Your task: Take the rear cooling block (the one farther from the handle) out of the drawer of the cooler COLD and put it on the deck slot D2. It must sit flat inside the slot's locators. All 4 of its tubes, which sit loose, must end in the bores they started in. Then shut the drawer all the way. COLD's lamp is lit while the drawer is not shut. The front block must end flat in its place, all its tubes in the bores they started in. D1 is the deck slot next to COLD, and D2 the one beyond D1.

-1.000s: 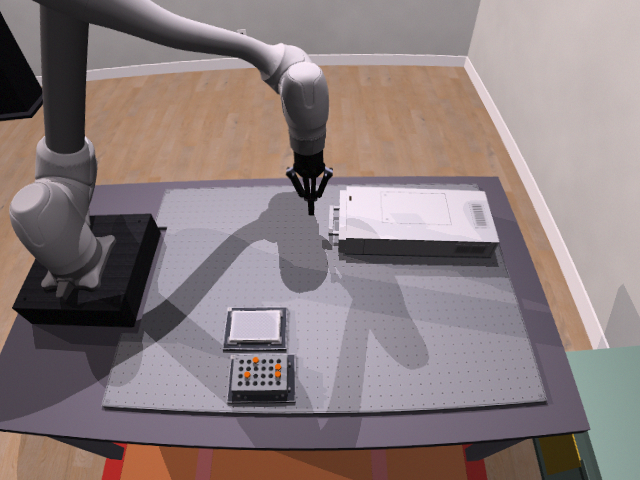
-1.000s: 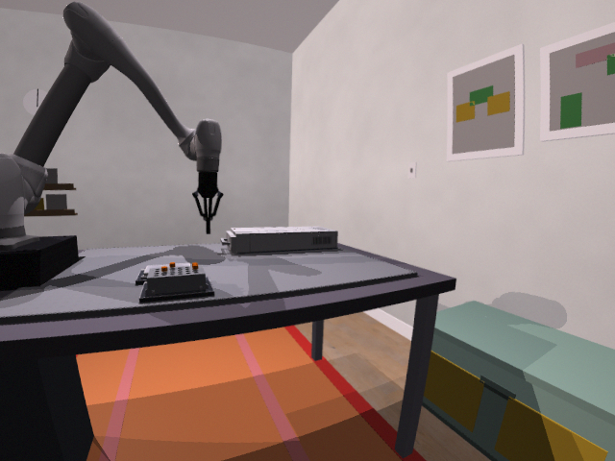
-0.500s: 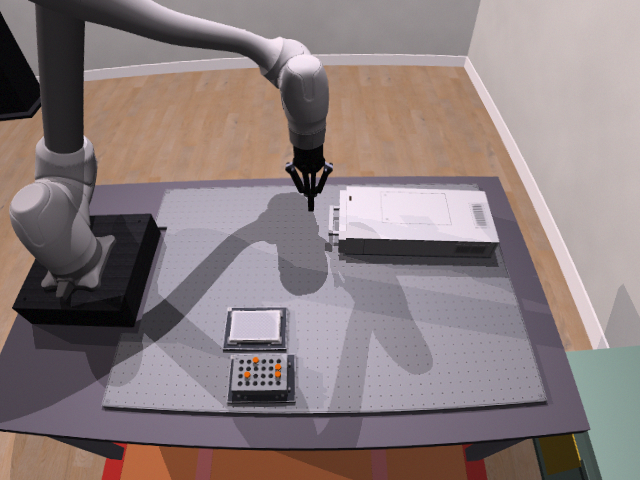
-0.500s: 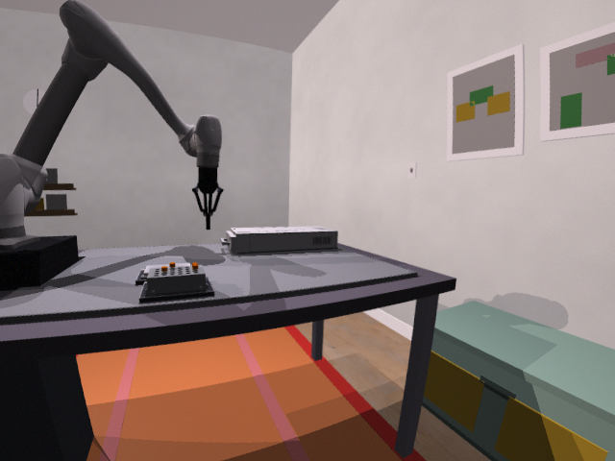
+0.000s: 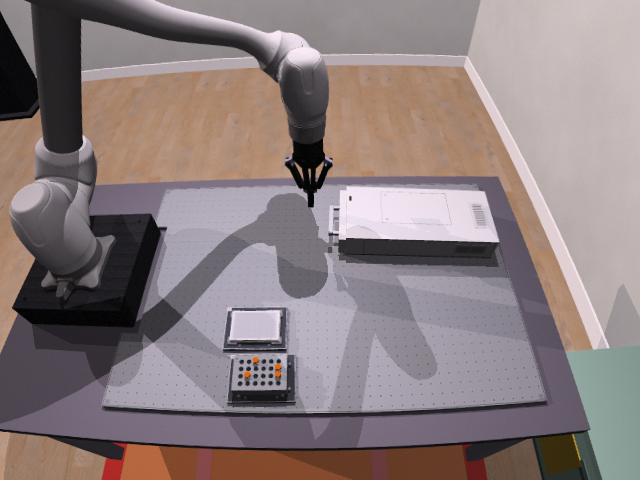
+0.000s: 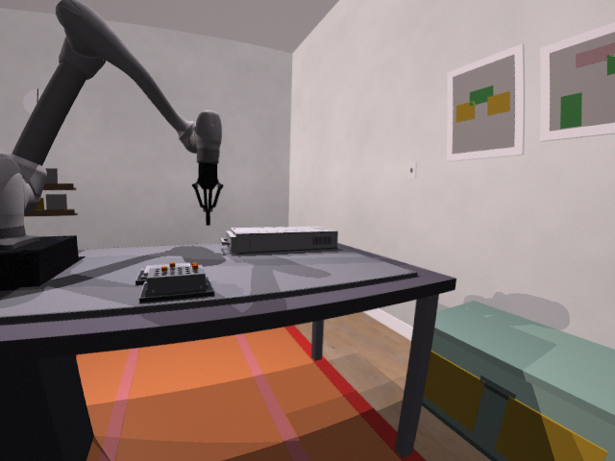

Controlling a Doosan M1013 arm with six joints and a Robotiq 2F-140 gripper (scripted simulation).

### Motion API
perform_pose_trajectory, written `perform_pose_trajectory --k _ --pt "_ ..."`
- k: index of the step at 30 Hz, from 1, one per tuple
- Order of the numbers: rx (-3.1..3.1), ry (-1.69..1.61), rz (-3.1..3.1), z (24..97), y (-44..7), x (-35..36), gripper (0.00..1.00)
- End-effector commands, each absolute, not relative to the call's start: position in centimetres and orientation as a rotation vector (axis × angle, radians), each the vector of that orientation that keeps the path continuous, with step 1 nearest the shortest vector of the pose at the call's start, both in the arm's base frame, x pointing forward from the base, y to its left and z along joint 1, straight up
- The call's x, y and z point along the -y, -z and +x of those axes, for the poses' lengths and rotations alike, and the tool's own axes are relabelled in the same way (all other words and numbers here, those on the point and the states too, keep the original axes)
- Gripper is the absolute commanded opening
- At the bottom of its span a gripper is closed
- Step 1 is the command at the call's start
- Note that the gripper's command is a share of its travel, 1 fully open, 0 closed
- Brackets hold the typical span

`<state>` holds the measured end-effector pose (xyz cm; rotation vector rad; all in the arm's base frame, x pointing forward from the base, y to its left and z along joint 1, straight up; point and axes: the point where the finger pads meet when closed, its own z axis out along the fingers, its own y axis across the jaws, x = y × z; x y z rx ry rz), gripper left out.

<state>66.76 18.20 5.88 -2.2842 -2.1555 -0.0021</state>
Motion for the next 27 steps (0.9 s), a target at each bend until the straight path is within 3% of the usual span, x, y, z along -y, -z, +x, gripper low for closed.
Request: perform_pose_trajectory --k 1,27 --pt "2.156 0.004 -2.285 66.8 -6.4 -18.2 0.1" --pt "2.156 0.004 -2.285 66.8 -7.5 -18.2 0.1"
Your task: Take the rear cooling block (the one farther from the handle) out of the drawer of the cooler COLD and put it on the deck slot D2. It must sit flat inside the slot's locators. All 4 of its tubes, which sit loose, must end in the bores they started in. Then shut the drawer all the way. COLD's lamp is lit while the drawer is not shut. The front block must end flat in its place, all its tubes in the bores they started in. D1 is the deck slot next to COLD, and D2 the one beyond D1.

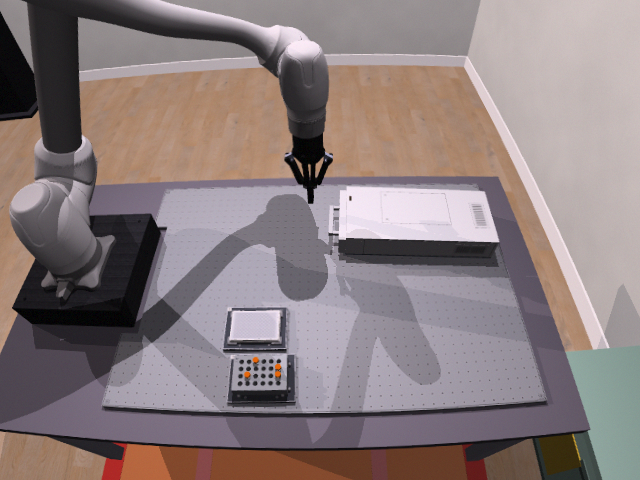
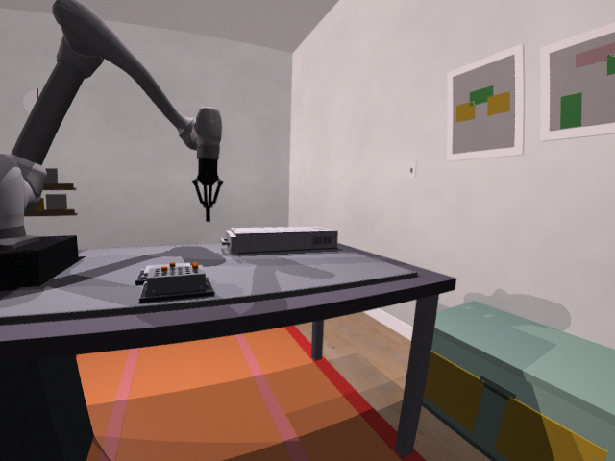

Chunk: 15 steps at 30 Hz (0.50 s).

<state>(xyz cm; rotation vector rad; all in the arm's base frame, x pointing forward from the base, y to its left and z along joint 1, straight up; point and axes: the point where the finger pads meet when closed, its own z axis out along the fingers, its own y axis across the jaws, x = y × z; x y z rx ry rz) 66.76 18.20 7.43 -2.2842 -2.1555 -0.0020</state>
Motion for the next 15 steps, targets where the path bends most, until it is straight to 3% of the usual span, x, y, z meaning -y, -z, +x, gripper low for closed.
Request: perform_pose_trajectory --k 1,3,4,15 --pt "2.156 0.004 -2.285 66.8 -7.5 -18.2 0.1" --pt "2.156 0.004 -2.285 66.8 -7.5 -18.2 0.1" --pt "2.156 0.004 -2.285 66.4 -7.7 -18.2 0.35" --pt "2.155 0.004 -2.284 63.1 -9.1 -18.4 0.35"
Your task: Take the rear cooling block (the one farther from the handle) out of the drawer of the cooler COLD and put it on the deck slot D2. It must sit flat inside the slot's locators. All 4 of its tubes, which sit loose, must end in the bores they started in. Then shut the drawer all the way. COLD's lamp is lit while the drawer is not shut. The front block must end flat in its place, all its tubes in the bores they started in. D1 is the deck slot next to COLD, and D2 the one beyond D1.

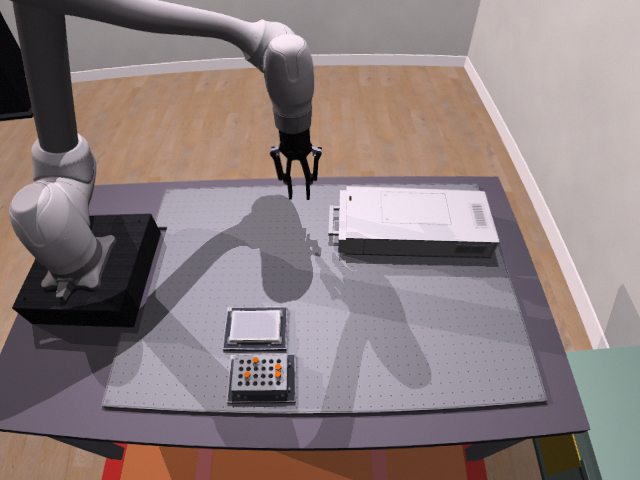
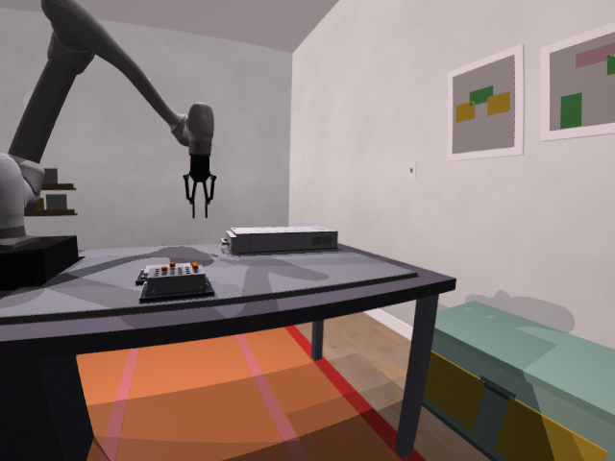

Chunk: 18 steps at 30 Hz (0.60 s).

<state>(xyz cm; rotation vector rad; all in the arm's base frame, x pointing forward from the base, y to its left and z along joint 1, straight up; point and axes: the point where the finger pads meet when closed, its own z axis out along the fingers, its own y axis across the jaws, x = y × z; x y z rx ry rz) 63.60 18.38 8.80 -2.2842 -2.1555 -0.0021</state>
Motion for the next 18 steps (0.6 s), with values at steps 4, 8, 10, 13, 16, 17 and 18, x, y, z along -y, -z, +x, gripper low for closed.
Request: perform_pose_trajectory --k 4,8,10,13,16,17,18 --pt "2.155 0.004 -2.285 61.7 -9.7 -18.5 0.35" --pt "2.155 0.004 -2.284 60.2 -10.4 -18.6 0.35" --pt "2.155 0.004 -2.284 59.5 -10.7 -18.6 0.35" --pt "2.155 0.004 -2.284 58.4 -11.2 -18.7 0.35" --pt "2.155 0.004 -2.284 58.0 -11.3 -18.7 0.35" --pt "2.155 0.004 -2.284 57.6 -11.5 -18.7 0.35" --pt "2.155 0.004 -2.284 57.3 -11.6 -18.8 0.35"
